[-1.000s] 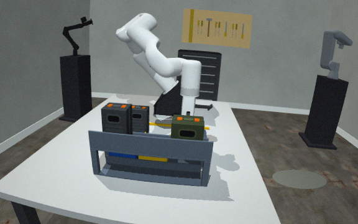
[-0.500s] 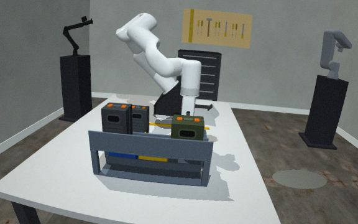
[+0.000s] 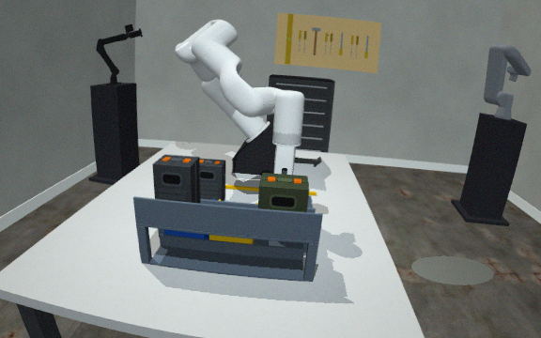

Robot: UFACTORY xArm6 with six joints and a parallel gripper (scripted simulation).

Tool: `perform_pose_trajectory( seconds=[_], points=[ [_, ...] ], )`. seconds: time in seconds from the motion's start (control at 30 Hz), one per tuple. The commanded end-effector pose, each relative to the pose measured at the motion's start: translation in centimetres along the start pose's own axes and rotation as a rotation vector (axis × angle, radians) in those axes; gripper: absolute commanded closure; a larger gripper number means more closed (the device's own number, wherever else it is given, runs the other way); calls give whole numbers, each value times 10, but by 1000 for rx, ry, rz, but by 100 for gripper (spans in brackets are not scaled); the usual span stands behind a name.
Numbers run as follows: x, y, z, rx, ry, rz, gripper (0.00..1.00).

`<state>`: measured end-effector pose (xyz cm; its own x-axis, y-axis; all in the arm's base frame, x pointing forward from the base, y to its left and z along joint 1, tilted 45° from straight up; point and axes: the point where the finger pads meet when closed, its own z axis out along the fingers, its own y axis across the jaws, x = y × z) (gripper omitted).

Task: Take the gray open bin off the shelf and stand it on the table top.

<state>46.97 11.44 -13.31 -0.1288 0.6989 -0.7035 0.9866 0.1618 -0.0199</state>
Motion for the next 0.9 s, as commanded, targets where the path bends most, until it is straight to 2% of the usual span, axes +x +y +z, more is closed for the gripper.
perform_pose_trajectory(
  seconds=[0.0,0.13,0.53,0.7,0.87],
  points=[
    [0,1,-13,-4,2,1,67],
    [0,1,-57,-3,2,1,67],
    [0,1,-57,-3,2,1,67],
    [0,2,-82,-3,2,1,67],
    [0,2,-82,-3,2,1,67]
  ],
)
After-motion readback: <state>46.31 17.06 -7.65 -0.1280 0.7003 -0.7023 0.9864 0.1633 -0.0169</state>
